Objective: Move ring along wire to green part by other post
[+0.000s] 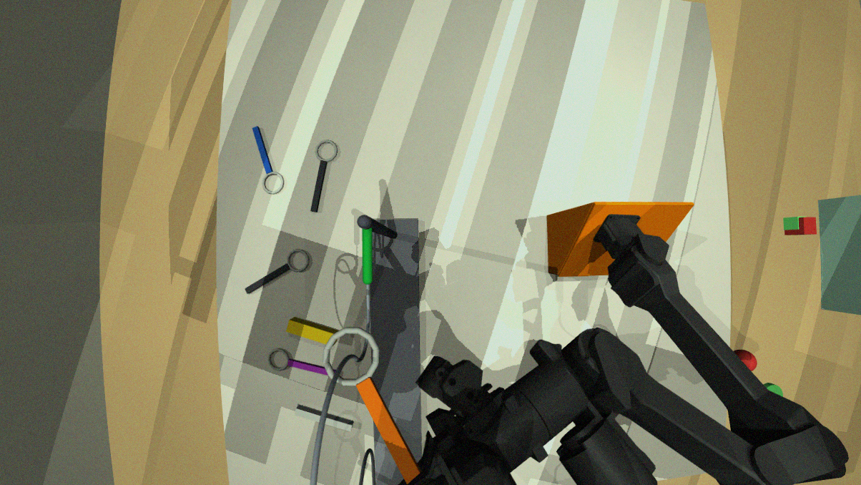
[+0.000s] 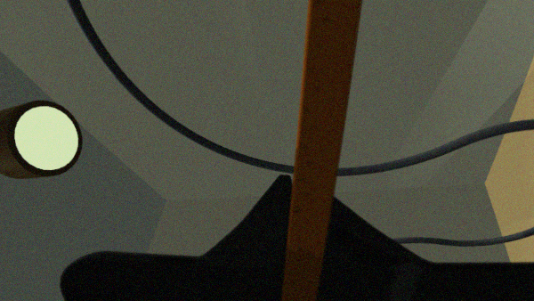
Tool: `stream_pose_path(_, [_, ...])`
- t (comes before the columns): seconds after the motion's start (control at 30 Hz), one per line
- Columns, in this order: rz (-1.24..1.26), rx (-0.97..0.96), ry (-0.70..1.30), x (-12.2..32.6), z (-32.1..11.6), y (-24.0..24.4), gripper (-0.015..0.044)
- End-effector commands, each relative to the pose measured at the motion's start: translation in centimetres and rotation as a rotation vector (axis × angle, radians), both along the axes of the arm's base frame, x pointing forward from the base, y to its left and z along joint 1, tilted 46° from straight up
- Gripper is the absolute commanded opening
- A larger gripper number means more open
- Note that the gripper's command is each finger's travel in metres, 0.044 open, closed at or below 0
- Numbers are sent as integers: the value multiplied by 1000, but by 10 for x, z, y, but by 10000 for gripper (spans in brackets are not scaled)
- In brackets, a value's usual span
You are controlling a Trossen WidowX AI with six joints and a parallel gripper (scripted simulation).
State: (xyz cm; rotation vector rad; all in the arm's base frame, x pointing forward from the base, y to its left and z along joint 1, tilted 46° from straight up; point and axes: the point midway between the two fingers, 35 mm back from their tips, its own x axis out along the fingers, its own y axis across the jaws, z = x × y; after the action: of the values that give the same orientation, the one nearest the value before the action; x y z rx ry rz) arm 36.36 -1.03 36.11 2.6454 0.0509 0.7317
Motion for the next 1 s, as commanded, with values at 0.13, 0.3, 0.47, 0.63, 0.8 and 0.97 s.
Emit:
stream_pose_path(0.13, [0, 87, 1, 0, 1, -1, -150])
stream_pose_path(0.3, [1, 121, 2, -1, 1, 0, -150])
stream_pose_path(0.47, [1, 135, 2, -1, 0, 3, -150])
stream_pose_path(0.63, [1, 121, 0, -1, -1, 10, -150])
stream_pose_path(0.8, [1, 78, -3, -2, -4, 19, -150])
stream_pose_path(0.97, [1, 7, -7, -2, -9, 31, -150])
